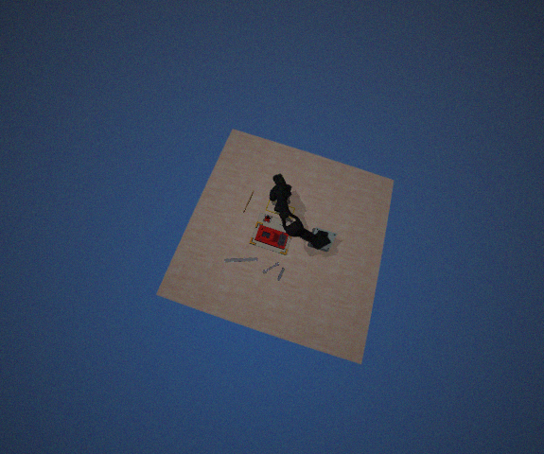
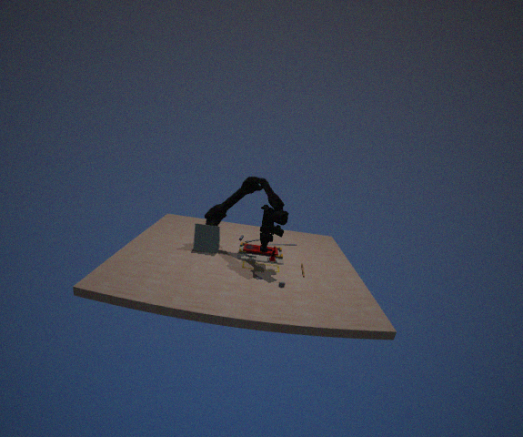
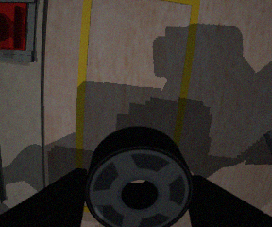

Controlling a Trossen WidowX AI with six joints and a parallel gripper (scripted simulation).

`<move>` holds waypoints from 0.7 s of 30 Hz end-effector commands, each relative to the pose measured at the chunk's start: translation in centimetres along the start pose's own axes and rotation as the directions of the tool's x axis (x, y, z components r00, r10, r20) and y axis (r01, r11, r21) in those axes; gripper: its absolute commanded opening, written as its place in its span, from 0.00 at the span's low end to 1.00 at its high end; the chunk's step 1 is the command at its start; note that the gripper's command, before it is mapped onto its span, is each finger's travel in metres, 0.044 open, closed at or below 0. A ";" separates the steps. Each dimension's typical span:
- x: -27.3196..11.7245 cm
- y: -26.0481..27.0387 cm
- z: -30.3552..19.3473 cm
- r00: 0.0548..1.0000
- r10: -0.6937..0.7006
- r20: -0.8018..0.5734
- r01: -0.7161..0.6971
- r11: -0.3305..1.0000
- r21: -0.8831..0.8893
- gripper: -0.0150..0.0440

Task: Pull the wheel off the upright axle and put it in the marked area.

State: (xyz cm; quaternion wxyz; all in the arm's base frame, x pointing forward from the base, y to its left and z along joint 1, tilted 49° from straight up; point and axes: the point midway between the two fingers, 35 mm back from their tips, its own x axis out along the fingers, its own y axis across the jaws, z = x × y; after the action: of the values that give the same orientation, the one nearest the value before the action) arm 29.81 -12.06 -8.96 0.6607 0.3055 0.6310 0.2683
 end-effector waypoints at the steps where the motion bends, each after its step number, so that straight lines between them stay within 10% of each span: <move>1: 0.9 -0.1 -0.2 1.000 0.009 0.000 -0.009 1.000 0.010 0.25; 21: 9.3 0.1 -0.2 1.000 0.014 0.000 -0.014 1.000 0.010 0.25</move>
State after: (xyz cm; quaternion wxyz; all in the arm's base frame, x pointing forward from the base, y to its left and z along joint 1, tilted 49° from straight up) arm 30.21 -5.28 -14.77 0.6566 0.3074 0.6327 0.2721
